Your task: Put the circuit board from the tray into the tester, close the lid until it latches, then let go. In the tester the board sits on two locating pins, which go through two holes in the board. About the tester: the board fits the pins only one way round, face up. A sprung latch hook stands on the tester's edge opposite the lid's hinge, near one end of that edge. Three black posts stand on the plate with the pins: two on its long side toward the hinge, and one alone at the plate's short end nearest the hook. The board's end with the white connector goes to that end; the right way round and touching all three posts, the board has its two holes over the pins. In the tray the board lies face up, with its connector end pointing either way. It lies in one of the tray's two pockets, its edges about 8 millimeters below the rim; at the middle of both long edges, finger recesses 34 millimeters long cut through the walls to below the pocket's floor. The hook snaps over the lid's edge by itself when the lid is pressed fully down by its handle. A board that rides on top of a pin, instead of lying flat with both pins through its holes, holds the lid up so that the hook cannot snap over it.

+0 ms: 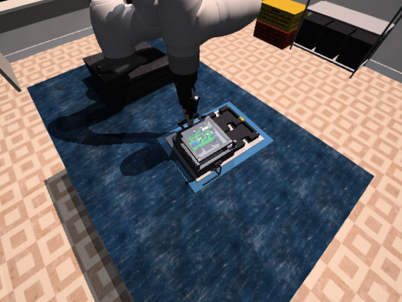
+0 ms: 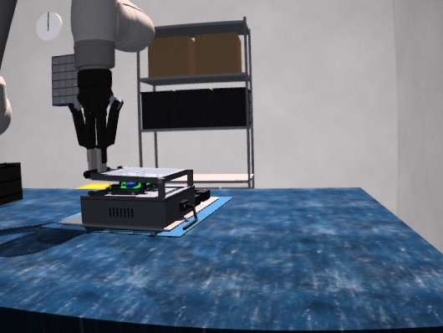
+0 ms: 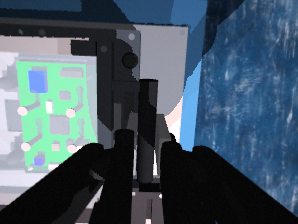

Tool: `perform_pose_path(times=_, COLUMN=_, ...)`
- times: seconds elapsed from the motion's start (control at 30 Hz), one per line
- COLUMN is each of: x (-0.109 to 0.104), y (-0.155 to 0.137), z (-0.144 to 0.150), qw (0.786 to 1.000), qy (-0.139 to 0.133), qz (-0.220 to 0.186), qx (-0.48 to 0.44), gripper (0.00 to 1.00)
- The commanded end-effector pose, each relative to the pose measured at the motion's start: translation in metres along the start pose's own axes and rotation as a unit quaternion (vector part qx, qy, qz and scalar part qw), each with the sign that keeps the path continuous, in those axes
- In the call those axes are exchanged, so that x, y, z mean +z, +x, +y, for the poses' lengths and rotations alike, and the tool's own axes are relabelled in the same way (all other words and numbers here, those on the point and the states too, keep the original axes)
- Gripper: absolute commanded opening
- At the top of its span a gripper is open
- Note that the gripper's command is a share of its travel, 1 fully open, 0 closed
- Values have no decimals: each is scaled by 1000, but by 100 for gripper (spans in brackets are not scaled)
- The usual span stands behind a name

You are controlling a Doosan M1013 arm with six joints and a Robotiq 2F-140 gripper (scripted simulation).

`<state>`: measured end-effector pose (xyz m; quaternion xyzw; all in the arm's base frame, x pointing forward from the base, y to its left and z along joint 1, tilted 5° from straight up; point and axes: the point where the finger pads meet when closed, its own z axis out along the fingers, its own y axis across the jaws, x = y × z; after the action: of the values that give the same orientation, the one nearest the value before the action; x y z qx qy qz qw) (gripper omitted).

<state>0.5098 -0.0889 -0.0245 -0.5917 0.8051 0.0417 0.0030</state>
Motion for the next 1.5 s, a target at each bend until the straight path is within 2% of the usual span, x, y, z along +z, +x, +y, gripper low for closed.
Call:
perform_pose_path(times=0.0, x=1, y=0, z=0, qw=1000, qy=0, qz=0, qx=0, gripper=0)
perform_pose_path(times=1.47, x=5, y=0, z=0, qw=1000, qy=0, qz=0, qx=0, gripper=0)
